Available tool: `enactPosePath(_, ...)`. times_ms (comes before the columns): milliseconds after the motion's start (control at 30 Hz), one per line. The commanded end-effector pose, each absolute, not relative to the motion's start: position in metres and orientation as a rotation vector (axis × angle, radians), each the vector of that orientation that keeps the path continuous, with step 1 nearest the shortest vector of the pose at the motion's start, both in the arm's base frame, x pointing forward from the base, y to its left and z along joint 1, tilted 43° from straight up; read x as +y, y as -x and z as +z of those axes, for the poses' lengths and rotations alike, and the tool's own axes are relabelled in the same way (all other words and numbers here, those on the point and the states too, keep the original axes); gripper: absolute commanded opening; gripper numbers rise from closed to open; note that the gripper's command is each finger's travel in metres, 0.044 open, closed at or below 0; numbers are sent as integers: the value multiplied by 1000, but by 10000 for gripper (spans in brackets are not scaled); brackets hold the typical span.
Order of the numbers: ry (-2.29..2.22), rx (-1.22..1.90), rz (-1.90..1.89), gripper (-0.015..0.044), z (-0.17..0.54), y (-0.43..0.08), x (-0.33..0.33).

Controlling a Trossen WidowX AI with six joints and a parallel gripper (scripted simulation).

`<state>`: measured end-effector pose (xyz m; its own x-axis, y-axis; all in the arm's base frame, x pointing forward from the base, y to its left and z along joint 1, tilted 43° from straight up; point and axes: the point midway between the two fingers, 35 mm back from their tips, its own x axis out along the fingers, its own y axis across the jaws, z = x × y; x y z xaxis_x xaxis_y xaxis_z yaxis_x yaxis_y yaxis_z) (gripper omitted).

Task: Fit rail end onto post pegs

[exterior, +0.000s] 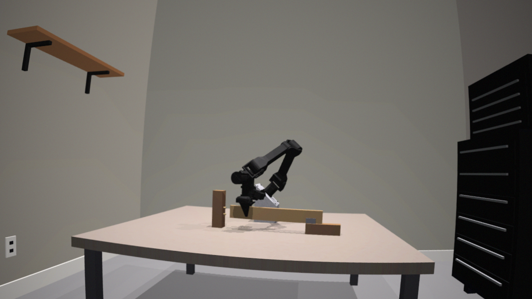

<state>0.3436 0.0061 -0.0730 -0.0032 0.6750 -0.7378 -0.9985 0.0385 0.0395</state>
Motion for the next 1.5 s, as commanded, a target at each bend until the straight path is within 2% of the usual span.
enactPosePath(0, 602, 687, 1449, 0, -72, -343, 5)
enactPosePath(1467, 603, 687, 1449, 0, -78, -343, -3)
